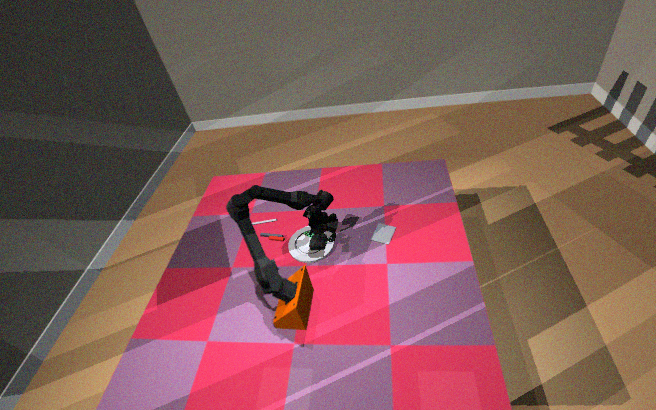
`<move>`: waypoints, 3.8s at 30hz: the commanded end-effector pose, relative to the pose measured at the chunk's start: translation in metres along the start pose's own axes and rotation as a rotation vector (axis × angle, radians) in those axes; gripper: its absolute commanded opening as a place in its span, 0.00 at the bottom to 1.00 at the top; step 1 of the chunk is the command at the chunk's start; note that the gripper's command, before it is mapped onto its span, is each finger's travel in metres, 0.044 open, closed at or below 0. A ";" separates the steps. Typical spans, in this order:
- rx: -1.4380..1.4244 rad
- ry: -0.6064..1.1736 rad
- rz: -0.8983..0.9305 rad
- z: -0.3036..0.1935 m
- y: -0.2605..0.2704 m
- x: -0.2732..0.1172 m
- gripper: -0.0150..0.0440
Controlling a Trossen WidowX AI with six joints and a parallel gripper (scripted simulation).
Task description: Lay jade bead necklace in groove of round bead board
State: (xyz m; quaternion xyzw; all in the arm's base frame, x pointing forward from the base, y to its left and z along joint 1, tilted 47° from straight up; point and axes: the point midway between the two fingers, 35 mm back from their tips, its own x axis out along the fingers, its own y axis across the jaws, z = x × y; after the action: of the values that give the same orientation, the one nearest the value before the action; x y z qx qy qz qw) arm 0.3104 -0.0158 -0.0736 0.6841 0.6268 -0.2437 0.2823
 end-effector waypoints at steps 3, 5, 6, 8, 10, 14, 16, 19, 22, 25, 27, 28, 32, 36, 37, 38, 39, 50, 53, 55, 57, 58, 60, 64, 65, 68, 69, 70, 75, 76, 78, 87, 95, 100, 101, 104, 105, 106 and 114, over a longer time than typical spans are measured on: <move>-0.001 0.000 0.001 0.000 0.000 -0.001 0.25; -0.001 0.000 0.001 0.000 0.000 -0.001 0.25; -0.001 0.000 0.001 0.000 0.000 -0.001 0.25; -0.001 0.000 0.001 0.000 0.000 -0.001 0.25; 0.000 0.000 0.001 0.000 0.000 -0.001 0.25; 0.005 0.004 0.002 0.000 -0.001 -0.006 0.25; 0.005 0.004 0.002 0.000 -0.001 -0.006 0.25; 0.005 0.003 0.002 0.002 -0.004 -0.006 0.25; 0.006 0.003 0.001 0.005 -0.013 -0.006 0.25; 0.006 0.003 0.001 0.007 -0.016 -0.006 0.25; 0.006 0.003 0.001 0.007 -0.016 -0.006 0.25; 0.006 0.003 0.001 0.007 -0.016 -0.006 0.25; 0.006 0.003 0.001 0.007 -0.016 0.000 0.25; 0.006 0.003 0.001 0.007 -0.016 0.002 0.25; 0.006 0.003 0.001 0.007 -0.016 0.002 0.25; 0.006 0.003 0.001 0.007 -0.016 0.002 0.25; 0.006 0.003 0.001 0.007 -0.016 0.002 0.25; 0.005 -0.002 0.009 0.009 -0.015 -0.001 0.57; 0.005 -0.002 0.009 0.009 -0.015 -0.001 0.70; 0.005 -0.002 0.009 0.009 -0.015 -0.001 0.79; 0.006 0.000 0.007 0.008 -0.015 -0.003 0.88; 0.006 0.002 0.004 0.007 -0.016 -0.005 0.92; 0.008 0.003 0.002 0.007 -0.016 -0.003 1.00; 0.006 0.003 0.001 0.007 -0.016 -0.006 1.00; 0.006 0.003 0.001 0.007 -0.016 -0.006 1.00; 0.006 0.003 0.001 0.007 -0.016 -0.006 1.00; 0.006 0.003 0.001 0.007 -0.016 -0.006 1.00; 0.006 0.003 0.001 0.007 -0.016 -0.006 1.00; 0.006 0.003 0.001 0.007 -0.016 -0.006 1.00; 0.006 0.003 0.001 0.007 -0.016 -0.006 1.00; 0.006 0.003 0.001 0.007 -0.016 -0.006 1.00; 0.006 0.003 0.001 0.007 -0.016 -0.006 1.00; -0.530 0.002 0.002 0.006 -0.014 -0.012 0.69; -1.019 0.002 0.002 0.004 -0.013 -0.017 0.47; -1.116 0.001 0.002 0.004 -0.012 -0.018 0.46; -1.409 0.001 0.003 0.003 -0.011 -0.021 0.46; -1.507 0.001 0.003 0.003 -0.011 -0.023 0.46; -1.604 0.001 0.003 0.003 -0.011 -0.024 0.46; -2.264 0.000 0.003 0.000 -0.008 -0.031 0.46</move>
State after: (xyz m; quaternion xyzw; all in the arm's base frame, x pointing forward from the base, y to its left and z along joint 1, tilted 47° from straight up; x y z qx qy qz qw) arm 0.2941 -0.0283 -0.0630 0.3142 0.6257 0.2535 0.6675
